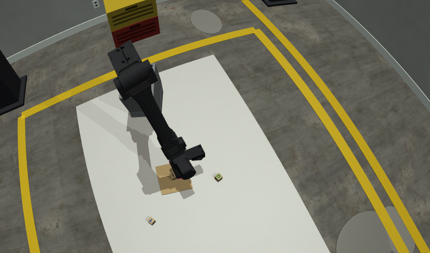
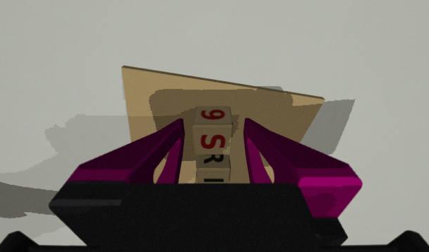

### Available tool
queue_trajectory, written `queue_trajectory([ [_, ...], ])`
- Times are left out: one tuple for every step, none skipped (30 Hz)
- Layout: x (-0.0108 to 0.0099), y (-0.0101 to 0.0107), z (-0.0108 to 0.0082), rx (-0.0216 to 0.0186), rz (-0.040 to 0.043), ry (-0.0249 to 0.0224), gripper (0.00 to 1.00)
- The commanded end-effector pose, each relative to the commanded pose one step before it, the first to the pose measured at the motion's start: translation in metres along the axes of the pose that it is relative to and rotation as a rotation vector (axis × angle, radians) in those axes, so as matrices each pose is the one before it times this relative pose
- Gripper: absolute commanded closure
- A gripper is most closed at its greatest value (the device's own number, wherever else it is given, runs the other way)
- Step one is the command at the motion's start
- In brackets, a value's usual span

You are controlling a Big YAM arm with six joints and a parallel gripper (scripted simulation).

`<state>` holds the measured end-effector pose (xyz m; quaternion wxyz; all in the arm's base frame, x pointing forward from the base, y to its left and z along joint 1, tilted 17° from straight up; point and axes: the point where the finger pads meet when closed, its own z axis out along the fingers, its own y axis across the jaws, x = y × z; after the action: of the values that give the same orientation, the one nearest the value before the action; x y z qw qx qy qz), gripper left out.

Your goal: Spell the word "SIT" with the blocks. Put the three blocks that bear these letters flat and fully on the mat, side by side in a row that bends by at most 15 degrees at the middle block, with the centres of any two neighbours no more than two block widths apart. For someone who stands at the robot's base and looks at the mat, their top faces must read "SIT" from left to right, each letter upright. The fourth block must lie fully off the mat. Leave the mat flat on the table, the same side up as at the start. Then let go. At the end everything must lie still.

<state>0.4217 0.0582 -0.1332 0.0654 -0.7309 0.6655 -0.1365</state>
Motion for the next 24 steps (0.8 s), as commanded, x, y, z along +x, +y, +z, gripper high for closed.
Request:
queue_trajectory([
  [0.00432, 0.00226, 0.00673, -0.00868, 0.00119, -0.00152, 0.54],
  [0.0001, 0.00147, -0.00033, -0.00434, -0.00012, 0.00035, 0.54],
  [0.00013, 0.00181, -0.0004, -0.00534, -0.00015, 0.00043, 0.54],
  [0.00011, 0.00217, -0.00048, -0.00638, -0.00028, 0.00049, 0.54],
  [-0.00021, 0.00251, -0.0006, -0.00718, -0.0011, 0.00036, 0.54],
  [-0.0003, 0.00007, -0.00177, 0.00151, 0.00006, -0.0003, 0.54],
  [-0.00017, -0.00476, -0.00589, 0.01459, 0.00184, -0.00132, 0.54],
  [-0.00027, -0.00636, -0.00663, 0.01794, 0.00229, -0.00165, 0.54],
  [-0.00062, -0.00001, -0.00106, 0.00026, -0.00014, -0.00033, 0.54],
  [-0.00067, 0.00002, -0.00113, 0.0002, -0.00017, -0.00035, 0.54],
  [-0.00072, 0.00002, -0.00121, 0.00021, -0.00018, -0.00038, 0.54],
  [-0.00081, -0.0006, -0.00134, 0.00123, -0.00005, -0.00049, 0.54],
  [-0.00091, -0.00118, -0.00146, 0.00216, 0.00007, -0.0006, 0.54],
  [-0.0009, -0.00046, -0.00147, 0.00101, -0.0001, -0.00053, 0.54],
  [-0.00085, 0.00055, -0.00145, -0.00057, -0.00033, -0.00041, 0.54],
  [0.0, 0.0, 0.0, 0.0, 0.0, 0.0, 0.54],
  [0.0, 0.0, 0.0, 0.0, 0.0, 0.0, 0.54],
  [-0.00094, -0.00027, -0.00157, 0.00076, -0.00014, -0.00054, 0.54],
  [-0.00078, 0.00212, -0.00141, -0.00306, -0.00126, -0.00019, 0.54],
  [-0.00097, 0.00004, -0.00162, 0.00029, -0.00226, -0.00052, 0.54],
  [-0.00024, 0.00002, -0.00156, 0.0001, -0.0006, -0.00003, 0.54],
  [0.00002, 0.0, -0.00154, 0.00003, 0.00001, 0.00015, 0.54],
  [0.00002, 0.0, -0.00155, 0.00004, 0.00001, 0.00015, 0.54],
  [0.00002, 0.0, -0.00155, 0.00004, 0.00001, 0.00015, 0.54],
])
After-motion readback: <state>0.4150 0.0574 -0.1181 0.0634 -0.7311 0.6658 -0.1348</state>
